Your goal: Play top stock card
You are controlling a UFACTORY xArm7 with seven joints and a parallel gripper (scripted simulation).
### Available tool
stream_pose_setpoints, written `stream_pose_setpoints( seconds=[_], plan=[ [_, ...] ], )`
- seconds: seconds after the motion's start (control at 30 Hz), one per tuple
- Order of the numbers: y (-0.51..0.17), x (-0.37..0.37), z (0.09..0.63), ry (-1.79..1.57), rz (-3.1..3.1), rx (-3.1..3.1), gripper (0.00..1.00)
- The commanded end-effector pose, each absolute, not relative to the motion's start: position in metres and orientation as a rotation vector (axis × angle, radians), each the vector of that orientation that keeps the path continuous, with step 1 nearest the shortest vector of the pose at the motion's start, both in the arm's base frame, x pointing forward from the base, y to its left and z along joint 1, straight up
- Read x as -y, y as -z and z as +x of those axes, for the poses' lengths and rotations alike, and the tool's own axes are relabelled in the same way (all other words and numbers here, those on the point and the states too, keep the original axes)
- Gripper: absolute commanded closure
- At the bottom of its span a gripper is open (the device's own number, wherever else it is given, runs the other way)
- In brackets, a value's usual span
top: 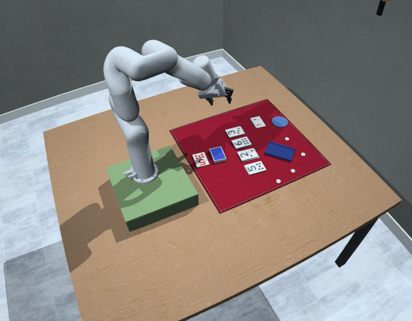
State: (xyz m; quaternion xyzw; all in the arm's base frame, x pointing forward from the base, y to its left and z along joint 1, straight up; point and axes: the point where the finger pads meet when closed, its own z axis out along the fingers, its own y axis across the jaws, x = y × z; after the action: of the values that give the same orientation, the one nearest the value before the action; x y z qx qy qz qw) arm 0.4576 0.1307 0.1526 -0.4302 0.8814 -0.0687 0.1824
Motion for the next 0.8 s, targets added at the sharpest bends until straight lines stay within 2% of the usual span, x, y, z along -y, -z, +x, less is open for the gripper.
stream_pose_setpoints(
  seconds=[0.0, 0.6, 0.77],
  plan=[
    [-0.154, -0.131, 0.459, 0.195, -1.212, -2.484, 0.0],
    [-0.153, -0.13, 0.459, 0.195, -1.218, -2.484, 0.0],
    [-0.123, -0.102, 0.449, 0.193, -1.378, -2.498, 0.0]
  ],
)
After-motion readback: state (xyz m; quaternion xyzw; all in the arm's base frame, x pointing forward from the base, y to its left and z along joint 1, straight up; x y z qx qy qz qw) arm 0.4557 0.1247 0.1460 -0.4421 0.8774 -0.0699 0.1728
